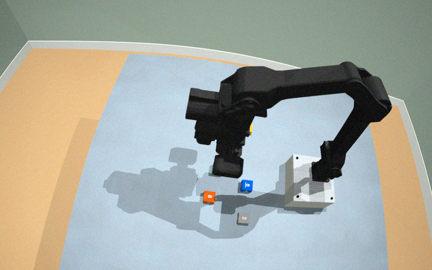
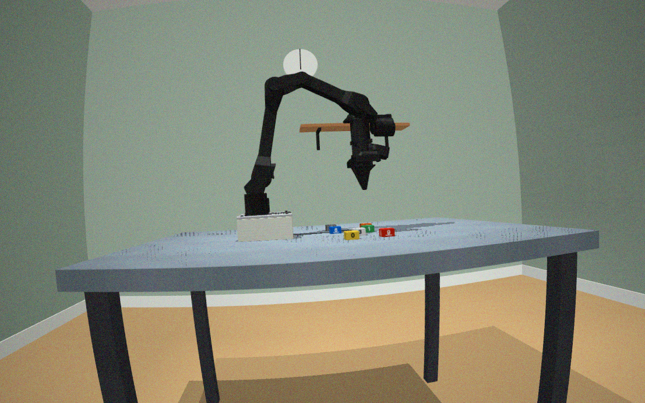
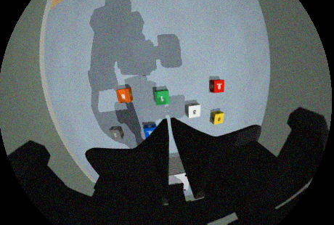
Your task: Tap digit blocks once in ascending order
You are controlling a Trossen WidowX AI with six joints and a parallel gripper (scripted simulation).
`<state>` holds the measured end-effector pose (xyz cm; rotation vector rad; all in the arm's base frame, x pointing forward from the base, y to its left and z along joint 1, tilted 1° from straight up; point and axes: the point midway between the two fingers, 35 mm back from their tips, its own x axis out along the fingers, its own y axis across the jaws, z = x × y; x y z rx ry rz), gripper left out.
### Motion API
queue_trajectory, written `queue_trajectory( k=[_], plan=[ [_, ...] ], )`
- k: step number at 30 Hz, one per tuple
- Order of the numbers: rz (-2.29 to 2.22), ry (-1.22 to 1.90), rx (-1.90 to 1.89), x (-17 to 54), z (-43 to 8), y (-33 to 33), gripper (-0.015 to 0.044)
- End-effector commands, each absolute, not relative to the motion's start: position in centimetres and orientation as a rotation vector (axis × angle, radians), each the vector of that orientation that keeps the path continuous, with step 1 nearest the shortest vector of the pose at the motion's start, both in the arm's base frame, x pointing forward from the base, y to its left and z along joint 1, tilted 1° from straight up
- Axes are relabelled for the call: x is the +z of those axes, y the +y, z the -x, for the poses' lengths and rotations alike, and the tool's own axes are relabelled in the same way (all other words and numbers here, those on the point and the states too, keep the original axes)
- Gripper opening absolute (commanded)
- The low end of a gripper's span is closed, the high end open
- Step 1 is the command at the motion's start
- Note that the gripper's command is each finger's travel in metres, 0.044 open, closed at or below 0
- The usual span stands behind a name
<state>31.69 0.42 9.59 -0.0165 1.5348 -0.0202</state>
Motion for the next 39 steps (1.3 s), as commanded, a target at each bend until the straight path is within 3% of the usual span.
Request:
queue_trajectory(
  k=[1,11,18,24,39],
  plan=[
    [0.017,1.547,-0.014,9.7,-30.7,3.8,0.002],
    [0.008,1.554,-0.005,9.3,-24.1,15.5,0.002],
    [0.008,1.554,-0.005,9.1,-24.0,15.7,0.002],
    [0.008,1.554,-0.005,1.5,-24.1,15.6,0.002],
    [0.008,1.554,-0.005,0.0,-24.1,15.6,0.002]
  ],
)
